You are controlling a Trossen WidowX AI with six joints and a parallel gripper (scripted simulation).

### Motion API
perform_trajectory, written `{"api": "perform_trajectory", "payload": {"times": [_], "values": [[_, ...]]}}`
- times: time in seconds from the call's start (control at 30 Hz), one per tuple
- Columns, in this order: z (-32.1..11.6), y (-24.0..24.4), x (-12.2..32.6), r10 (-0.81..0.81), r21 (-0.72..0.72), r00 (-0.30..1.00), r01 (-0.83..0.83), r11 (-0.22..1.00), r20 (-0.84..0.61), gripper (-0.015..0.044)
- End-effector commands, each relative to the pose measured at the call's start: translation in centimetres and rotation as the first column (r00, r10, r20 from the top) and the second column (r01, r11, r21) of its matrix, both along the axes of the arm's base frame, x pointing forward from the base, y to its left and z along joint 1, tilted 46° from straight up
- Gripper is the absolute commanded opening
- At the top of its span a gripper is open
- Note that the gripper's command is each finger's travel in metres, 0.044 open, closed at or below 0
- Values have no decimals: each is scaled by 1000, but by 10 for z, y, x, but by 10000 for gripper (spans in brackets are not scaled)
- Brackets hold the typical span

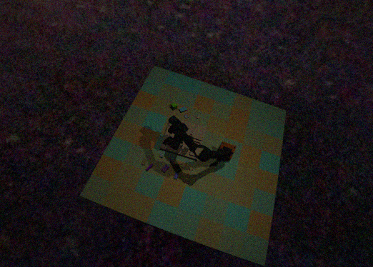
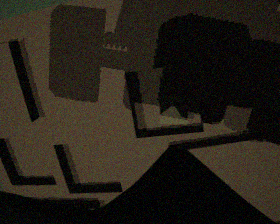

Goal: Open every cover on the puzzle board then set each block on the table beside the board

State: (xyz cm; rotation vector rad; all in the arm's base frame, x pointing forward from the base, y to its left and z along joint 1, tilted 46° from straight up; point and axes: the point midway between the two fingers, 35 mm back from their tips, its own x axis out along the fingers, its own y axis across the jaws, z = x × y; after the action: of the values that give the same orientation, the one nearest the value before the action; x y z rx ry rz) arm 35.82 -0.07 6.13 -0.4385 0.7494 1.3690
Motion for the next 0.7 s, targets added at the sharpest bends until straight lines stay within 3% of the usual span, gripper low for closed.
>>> {"api": "perform_trajectory", "payload": {"times": [0.0,0.67], "values": [[1,0,1,105,-5,988,-105,994,117,0],[-34,36,3,104,-3,988,-105,994,118,0]]}}
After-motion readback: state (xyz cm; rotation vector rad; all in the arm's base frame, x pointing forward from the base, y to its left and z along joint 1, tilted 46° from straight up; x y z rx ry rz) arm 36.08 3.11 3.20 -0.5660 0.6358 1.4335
